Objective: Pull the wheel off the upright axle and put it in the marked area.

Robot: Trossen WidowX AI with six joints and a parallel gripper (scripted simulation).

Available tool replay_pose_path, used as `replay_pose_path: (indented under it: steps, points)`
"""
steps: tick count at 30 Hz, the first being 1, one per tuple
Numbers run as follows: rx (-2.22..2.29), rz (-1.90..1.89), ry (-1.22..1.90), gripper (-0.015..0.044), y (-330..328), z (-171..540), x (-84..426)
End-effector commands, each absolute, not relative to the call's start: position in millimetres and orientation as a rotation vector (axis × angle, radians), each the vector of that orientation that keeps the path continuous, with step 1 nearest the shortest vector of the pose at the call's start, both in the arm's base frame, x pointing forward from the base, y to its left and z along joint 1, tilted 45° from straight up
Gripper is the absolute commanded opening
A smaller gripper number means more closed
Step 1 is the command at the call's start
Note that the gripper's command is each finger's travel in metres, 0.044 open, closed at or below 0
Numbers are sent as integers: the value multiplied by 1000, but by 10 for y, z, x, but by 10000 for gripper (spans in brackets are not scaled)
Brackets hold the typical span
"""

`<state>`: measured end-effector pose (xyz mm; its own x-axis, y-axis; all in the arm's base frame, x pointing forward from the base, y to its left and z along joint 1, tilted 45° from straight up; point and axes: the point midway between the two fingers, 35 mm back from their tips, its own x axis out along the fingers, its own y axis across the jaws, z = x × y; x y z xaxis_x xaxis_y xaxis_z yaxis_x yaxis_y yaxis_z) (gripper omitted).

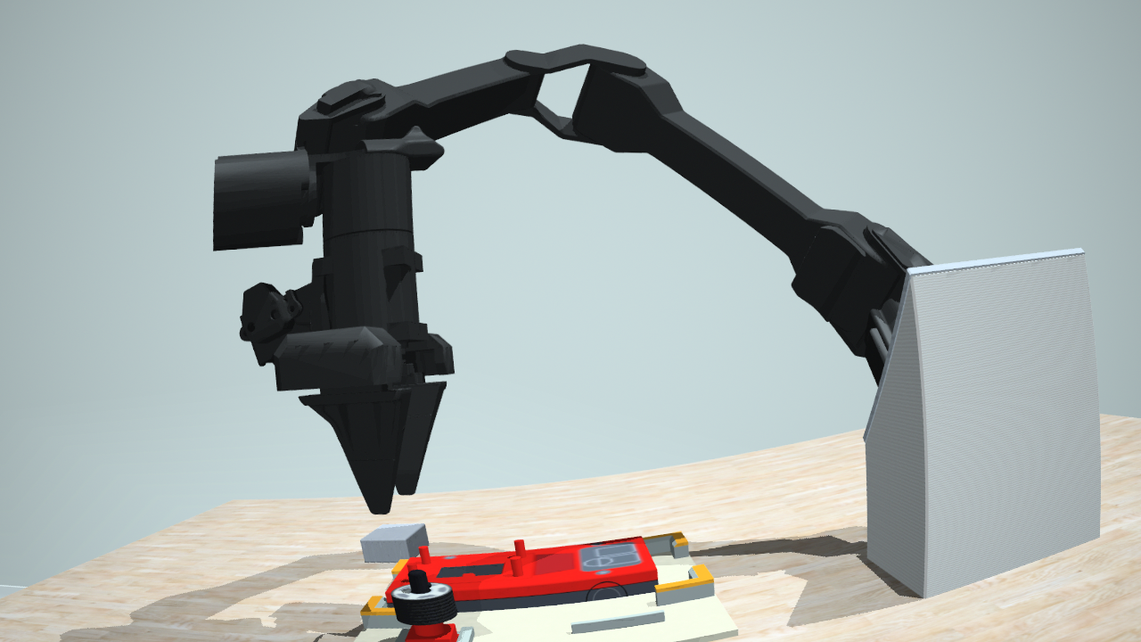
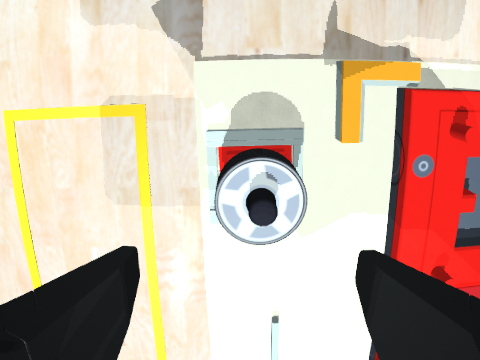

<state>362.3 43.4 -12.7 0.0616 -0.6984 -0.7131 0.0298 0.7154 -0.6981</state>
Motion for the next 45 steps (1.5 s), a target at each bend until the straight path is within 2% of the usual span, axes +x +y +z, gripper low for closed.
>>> replay_pose_path:
  steps: [1,8,20,27,31,39,44,45]
  points:
    - [-611,-598,1452,300,418,-73,3613]
    - [-611,-598,1452,300,355,-99,3603]
    - [-614,-601,1451,300,-123,-577,3625]
    - [-614,-601,1451,300,-131,-583,3625]
    - [-604,-603,1448,195,-109,-552,3637]
    - [-604,-603,1448,142,-109,-552,3637]
    - [-604,-603,1448,10,-103,-546,3637]
    - [-604,-603,1449,0,-101,-544,3637]
